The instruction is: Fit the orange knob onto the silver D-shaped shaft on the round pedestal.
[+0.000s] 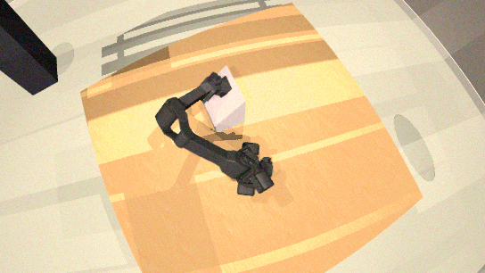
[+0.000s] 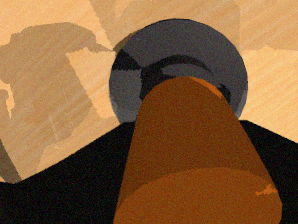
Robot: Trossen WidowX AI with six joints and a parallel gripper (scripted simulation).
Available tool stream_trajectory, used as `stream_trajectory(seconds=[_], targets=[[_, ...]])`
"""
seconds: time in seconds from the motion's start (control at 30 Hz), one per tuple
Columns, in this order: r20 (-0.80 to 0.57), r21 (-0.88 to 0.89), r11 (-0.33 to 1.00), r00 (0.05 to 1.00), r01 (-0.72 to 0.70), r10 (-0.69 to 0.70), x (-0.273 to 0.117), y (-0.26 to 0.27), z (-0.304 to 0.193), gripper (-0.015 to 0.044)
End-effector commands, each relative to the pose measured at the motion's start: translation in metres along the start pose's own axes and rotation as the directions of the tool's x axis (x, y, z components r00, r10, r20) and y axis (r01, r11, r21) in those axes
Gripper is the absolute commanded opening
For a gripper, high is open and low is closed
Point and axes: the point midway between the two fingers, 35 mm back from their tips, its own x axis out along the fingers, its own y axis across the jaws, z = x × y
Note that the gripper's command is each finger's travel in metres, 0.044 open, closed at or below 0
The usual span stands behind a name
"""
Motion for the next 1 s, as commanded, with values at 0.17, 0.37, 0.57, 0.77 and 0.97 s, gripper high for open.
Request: stream_trajectory(seconds=[0.17, 0.37, 0.57, 0.77, 0.97], targets=[[0.0, 0.003, 1.0, 1.0, 0.002, -0.002, -0.0039, -0.0008, -0.0014, 0.0], [0.0, 0.171, 0.985, 1.0, 0.002, -0.002, -0.0039, -0.0002, -0.0006, 0.0], [0.0, 0.211, 0.978, 1.0, 0.002, -0.002, -0.0021, 0.0009, 0.001, 0.0], [0.0, 0.211, 0.978, 1.0, 0.002, -0.002, 0.0002, -0.0004, 0.0006, 0.0], [0.0, 0.211, 0.978, 1.0, 0.003, -0.002, 0.0001, -0.0009, -0.0009, 0.0]])
